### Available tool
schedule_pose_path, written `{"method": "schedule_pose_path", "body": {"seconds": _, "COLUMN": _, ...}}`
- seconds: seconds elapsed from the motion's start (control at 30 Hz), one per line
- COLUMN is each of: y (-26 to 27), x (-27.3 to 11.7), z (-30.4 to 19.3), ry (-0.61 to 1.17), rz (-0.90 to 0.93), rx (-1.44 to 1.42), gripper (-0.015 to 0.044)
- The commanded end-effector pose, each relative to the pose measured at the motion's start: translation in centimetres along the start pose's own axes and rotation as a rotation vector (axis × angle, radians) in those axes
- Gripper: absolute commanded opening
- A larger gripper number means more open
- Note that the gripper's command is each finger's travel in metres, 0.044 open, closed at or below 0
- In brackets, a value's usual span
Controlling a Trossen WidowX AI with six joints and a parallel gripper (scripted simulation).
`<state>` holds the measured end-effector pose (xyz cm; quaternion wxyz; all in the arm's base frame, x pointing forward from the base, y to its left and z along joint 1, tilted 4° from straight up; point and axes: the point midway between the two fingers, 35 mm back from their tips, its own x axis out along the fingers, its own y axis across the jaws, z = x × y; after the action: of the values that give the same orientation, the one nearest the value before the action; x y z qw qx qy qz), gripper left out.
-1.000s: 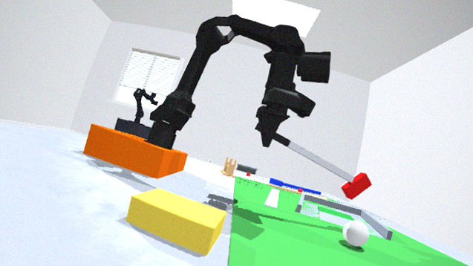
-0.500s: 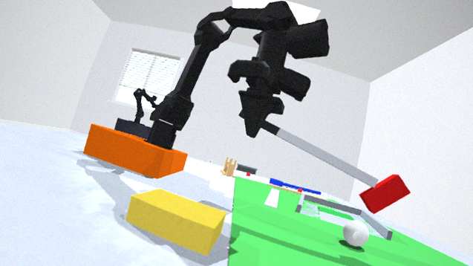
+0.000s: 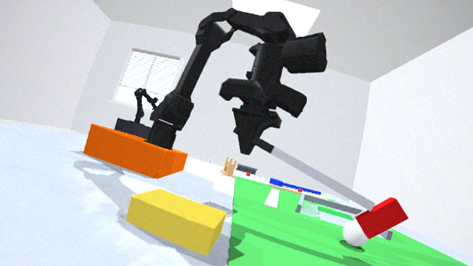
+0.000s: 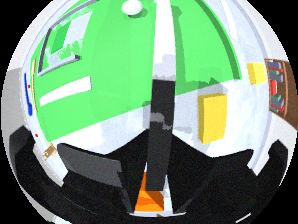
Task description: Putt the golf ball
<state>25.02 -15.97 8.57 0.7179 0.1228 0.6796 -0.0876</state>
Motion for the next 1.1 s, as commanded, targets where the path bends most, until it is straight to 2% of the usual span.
{"method": "schedule_pose_path", "body": {"seconds": 0.0, "y": 0.0, "x": 0.5, "z": 0.1, "ry": -0.007, "rz": -0.006, "rx": 0.002, "gripper": 0.0000}}
{"method": "schedule_pose_path", "body": {"seconds": 0.67, "y": 0.0, "x": 3.4, "z": 0.1, "ry": -0.007, "rz": -0.005, "rx": 0.002, "gripper": 0.0000}}
{"method": "schedule_pose_path", "body": {"seconds": 1.07, "y": -0.1, "x": 3.2, "z": 0.1, "ry": -0.005, "rz": -0.002, "rx": 0.000, "gripper": 0.0000}}
